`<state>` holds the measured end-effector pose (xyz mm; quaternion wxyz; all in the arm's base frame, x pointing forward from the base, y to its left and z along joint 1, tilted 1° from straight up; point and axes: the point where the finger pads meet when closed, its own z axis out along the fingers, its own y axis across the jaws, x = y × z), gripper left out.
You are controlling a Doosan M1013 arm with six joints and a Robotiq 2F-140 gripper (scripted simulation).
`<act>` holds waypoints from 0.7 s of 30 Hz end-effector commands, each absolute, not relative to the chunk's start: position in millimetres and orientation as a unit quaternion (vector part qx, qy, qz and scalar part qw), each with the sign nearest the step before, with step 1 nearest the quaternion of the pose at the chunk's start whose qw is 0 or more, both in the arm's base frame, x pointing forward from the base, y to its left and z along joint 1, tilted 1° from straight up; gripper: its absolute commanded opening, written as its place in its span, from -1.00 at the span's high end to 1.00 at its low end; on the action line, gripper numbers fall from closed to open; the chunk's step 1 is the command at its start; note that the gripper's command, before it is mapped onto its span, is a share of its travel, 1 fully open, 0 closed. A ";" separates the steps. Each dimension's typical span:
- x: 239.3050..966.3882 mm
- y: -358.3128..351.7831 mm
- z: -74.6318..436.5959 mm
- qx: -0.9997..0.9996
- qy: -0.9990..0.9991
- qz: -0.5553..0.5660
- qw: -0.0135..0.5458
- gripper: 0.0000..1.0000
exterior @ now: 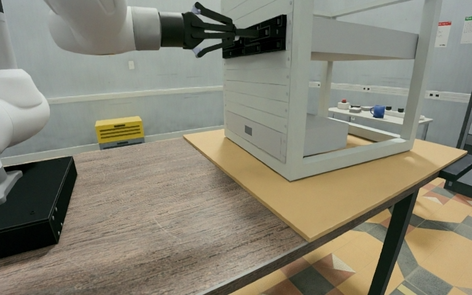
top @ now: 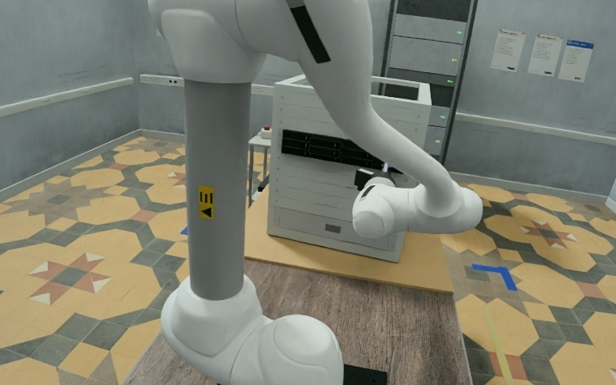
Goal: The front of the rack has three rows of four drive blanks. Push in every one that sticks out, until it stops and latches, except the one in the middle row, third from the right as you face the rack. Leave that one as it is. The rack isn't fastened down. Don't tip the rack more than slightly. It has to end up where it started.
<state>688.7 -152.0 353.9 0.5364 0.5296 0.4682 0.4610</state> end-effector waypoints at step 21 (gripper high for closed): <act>697.5 -153.2 354.8 0.529 0.468 0.461 0.537 0.80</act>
